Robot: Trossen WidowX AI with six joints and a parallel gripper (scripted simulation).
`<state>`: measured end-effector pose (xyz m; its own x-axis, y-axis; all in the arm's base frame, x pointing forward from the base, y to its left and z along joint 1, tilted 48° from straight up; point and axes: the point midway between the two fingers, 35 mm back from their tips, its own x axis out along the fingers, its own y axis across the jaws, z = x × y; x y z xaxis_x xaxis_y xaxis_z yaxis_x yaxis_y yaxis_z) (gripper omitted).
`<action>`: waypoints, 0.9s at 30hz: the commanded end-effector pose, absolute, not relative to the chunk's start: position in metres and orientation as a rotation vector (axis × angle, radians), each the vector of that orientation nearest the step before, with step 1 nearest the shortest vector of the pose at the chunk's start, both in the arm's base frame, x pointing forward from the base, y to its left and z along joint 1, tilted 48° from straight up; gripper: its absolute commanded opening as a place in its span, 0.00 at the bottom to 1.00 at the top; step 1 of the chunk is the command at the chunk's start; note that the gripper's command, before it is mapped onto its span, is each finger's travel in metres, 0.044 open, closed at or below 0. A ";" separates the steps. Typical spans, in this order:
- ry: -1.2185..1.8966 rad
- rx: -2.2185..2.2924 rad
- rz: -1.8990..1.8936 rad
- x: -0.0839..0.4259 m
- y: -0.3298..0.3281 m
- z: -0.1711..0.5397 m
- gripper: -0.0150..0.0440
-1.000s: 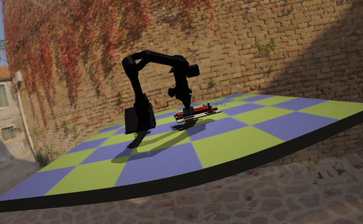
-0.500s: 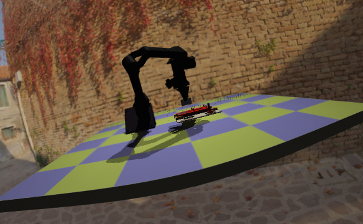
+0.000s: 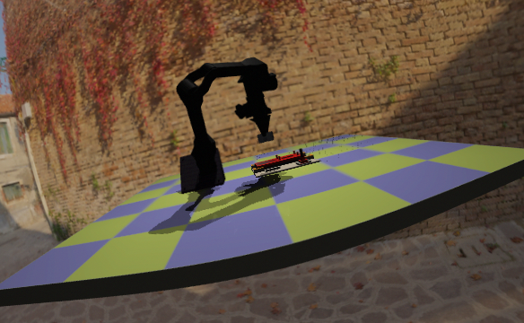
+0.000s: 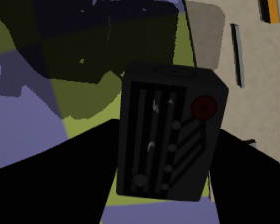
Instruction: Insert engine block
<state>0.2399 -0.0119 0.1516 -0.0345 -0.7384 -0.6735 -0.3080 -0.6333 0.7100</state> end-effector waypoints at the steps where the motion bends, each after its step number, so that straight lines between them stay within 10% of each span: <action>1: -1.218 1.957 -1.691 0.245 -0.007 0.146 0.25; 27: -2.226 2.359 -1.234 0.286 0.015 0.097 0.25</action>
